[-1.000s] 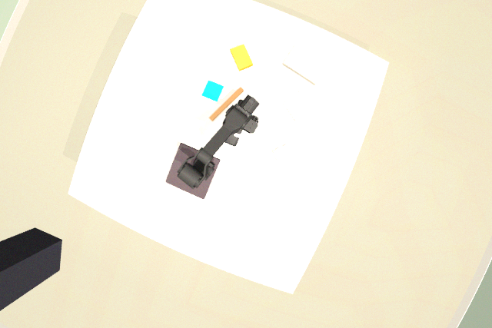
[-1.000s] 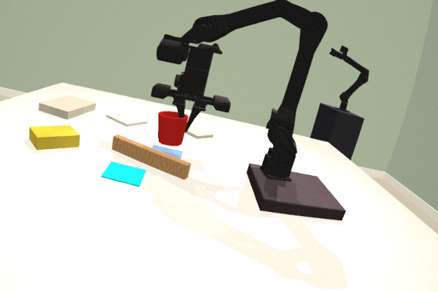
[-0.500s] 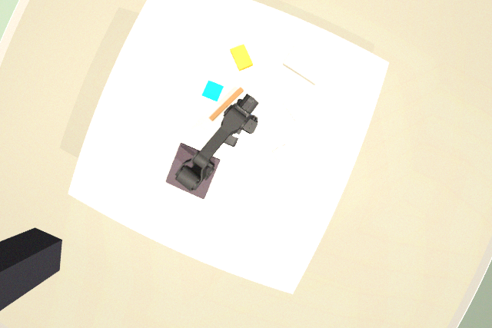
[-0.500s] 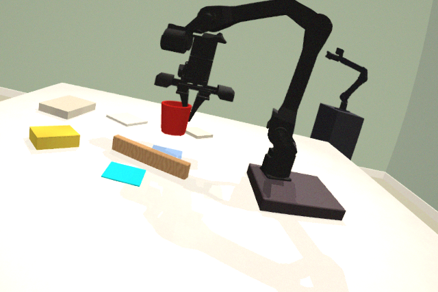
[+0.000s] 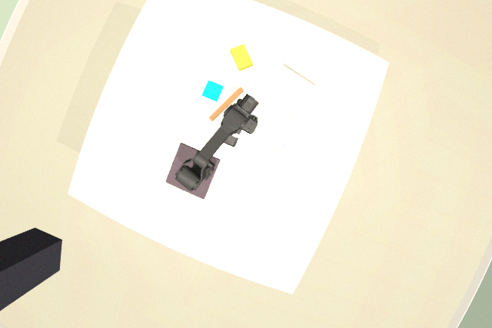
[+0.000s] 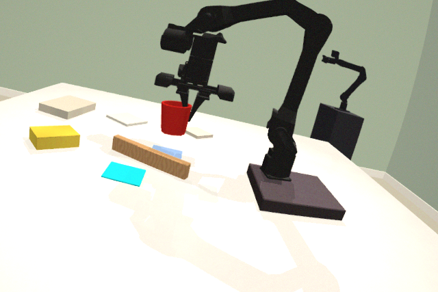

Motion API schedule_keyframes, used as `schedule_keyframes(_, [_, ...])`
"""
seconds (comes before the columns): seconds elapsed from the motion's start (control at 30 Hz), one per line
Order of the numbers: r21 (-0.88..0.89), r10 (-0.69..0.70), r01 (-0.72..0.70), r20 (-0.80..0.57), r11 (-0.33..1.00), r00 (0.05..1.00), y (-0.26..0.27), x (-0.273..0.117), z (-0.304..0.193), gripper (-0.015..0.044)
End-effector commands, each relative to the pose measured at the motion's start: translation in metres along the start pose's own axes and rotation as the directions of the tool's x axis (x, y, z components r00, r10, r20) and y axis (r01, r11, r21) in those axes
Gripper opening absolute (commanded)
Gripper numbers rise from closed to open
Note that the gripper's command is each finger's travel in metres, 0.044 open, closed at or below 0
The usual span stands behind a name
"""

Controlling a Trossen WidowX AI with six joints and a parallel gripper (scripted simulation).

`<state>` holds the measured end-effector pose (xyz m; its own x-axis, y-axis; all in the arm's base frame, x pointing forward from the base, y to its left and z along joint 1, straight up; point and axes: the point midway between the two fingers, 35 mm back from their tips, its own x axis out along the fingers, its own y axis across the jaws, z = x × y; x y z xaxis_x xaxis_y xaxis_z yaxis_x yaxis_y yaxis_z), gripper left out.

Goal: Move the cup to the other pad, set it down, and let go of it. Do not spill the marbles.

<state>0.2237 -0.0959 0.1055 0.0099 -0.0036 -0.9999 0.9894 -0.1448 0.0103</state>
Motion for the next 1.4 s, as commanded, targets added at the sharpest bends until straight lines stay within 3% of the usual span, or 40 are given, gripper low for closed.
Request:
schedule_keyframes(0.0, [0.000,-0.001,0.001,0.000,1.000,1.000,0.000,0.000,0.000,0.0000])
schedule_keyframes(1.37, [0.004,0.006,-0.006,-0.002,1.000,1.000,0.028,-0.001,-0.068,0.0000])
